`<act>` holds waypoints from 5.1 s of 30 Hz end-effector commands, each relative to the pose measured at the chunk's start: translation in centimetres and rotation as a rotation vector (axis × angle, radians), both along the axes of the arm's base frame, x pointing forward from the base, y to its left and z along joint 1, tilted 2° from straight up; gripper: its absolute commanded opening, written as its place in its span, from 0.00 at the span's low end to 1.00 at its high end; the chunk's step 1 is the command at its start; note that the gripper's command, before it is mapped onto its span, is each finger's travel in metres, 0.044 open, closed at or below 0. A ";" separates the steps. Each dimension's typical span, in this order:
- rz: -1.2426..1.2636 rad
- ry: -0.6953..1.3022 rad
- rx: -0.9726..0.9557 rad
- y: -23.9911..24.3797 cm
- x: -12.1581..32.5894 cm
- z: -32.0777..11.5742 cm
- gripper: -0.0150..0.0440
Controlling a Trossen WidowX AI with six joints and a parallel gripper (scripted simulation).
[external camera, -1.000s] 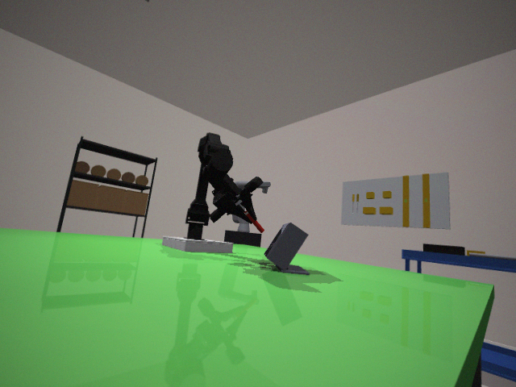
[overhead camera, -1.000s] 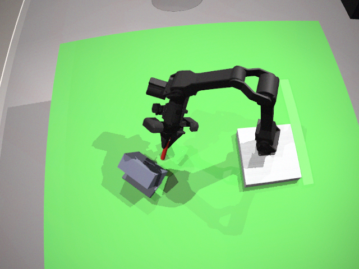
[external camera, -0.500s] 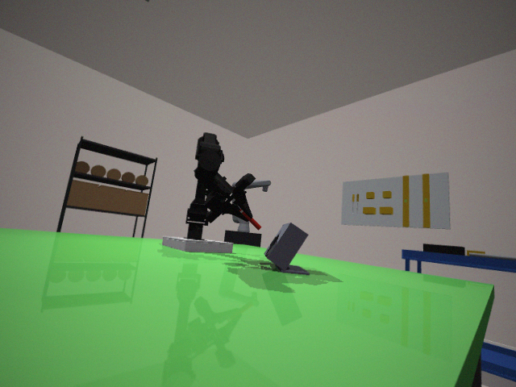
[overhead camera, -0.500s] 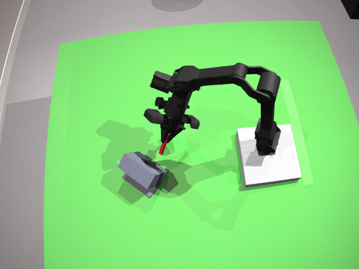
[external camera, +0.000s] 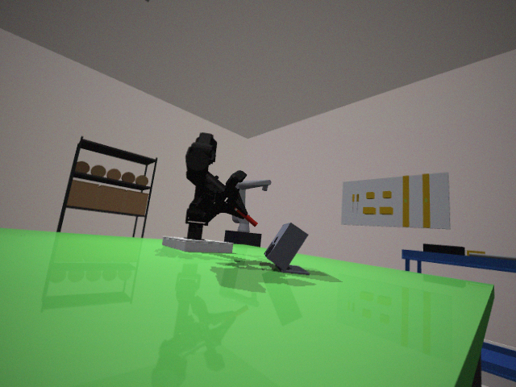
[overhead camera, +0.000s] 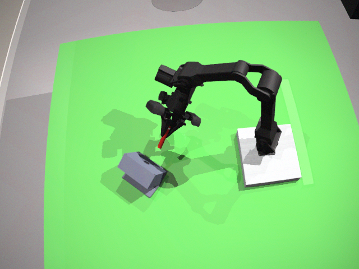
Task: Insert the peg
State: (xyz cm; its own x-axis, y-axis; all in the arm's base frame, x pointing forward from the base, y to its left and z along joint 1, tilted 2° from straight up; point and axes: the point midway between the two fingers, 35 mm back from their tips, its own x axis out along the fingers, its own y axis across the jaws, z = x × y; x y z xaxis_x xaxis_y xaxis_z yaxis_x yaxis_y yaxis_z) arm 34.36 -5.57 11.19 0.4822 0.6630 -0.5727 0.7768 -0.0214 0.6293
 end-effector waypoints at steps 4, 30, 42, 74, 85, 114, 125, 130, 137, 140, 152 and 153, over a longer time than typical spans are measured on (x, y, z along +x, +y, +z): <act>-0.033 0.009 0.039 -0.4 -0.3 -0.2 0.25; -0.085 0.002 0.081 0.7 1.6 -1.6 0.25; -0.104 -0.001 0.103 1.3 2.2 -2.2 0.25; -0.089 -0.037 0.097 2.9 3.7 -3.3 0.25; -0.087 -0.041 0.096 3.3 4.0 -3.7 0.25; -0.082 -0.054 0.094 3.2 3.7 -3.8 0.25; -0.082 -0.054 0.094 3.5 3.6 -4.0 0.25; -0.082 -0.054 0.094 3.6 3.8 -4.1 0.25; -0.082 -0.054 0.094 3.7 3.9 -4.2 0.25; -0.082 -0.054 0.094 3.7 4.0 -4.3 0.25; -0.082 -0.054 0.094 4.1 4.4 -4.5 0.25; -0.082 -0.054 0.094 4.1 4.4 -4.6 0.25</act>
State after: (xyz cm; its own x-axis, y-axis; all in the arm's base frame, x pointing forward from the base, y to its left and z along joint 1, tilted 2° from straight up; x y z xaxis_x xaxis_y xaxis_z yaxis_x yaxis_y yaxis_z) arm 38.81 -1.55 6.94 0.5678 0.6715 -0.4761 0.7282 -0.1400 0.6709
